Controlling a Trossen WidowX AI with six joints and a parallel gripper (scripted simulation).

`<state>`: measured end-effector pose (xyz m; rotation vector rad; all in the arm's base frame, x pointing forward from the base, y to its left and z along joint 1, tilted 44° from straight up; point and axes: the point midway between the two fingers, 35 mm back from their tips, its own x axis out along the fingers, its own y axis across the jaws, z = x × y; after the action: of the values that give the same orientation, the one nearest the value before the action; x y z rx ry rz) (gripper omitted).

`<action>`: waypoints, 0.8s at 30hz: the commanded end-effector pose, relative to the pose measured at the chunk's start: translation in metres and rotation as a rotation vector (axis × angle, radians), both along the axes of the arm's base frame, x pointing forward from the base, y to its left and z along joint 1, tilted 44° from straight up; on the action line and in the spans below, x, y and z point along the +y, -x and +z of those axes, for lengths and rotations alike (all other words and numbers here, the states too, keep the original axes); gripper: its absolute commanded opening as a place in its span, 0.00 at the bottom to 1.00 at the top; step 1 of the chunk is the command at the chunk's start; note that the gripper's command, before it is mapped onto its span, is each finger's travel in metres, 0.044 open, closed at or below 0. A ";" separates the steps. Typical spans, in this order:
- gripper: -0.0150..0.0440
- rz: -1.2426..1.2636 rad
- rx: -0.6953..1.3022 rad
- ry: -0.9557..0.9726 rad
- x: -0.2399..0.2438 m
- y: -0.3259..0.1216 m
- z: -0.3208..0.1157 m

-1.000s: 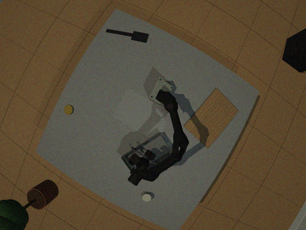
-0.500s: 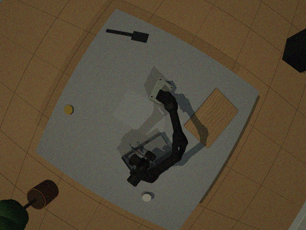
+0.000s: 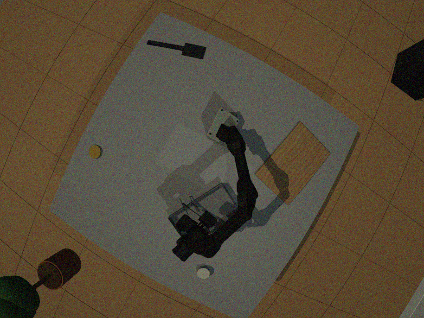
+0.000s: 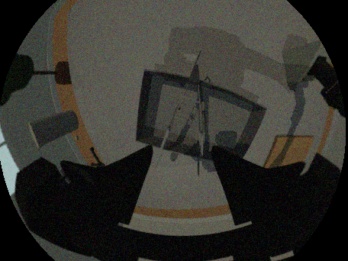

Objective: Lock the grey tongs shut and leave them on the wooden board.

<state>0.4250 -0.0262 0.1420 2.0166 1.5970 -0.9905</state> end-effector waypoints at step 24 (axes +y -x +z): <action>1.00 -0.047 0.145 -0.011 0.030 0.002 -0.035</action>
<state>0.4234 0.0009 0.1104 2.0409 1.6370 -1.1620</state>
